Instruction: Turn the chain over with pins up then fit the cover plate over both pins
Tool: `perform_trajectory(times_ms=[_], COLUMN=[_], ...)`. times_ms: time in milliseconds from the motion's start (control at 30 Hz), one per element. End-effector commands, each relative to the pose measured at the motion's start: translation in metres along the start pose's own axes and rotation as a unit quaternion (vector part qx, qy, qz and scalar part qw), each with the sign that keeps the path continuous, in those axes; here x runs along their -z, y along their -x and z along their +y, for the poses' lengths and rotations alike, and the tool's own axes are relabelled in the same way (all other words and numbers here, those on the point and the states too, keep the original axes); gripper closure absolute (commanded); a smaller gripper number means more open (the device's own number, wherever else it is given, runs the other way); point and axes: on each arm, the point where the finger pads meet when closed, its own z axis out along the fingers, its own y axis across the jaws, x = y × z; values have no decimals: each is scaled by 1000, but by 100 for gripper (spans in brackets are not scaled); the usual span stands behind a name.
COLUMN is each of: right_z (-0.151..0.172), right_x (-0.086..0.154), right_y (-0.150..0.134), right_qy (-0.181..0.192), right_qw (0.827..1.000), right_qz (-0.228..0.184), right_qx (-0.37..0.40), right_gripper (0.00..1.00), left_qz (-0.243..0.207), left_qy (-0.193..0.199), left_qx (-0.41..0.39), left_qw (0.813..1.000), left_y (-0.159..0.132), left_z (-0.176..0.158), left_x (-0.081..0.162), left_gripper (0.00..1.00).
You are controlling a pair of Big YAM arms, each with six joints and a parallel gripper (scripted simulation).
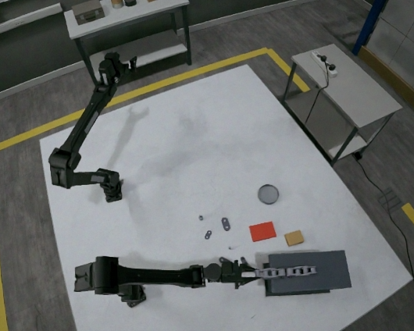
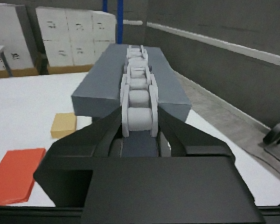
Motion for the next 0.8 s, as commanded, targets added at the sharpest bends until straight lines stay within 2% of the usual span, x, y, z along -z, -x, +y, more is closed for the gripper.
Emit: perform_trajectory(times_ms=[0, 233, 767], right_z=[5, 7, 5], right_x=[-5, -6, -8], right_y=[33, 31, 40], right_qy=[2, 2, -2], right_qw=[999, 999, 996], right_qz=[-31, -23, -34], right_qx=[18, 46, 85], right_gripper=[81, 81, 81], left_qz=[-36, -36, -36], left_qy=[-4, -4, -4], left_qx=[1, 1, 1], left_qw=[999, 999, 999], left_y=[42, 42, 42], left_z=[-5, -5, -5], left_x=[-1, -1, -1], left_gripper=[0, 0, 0])
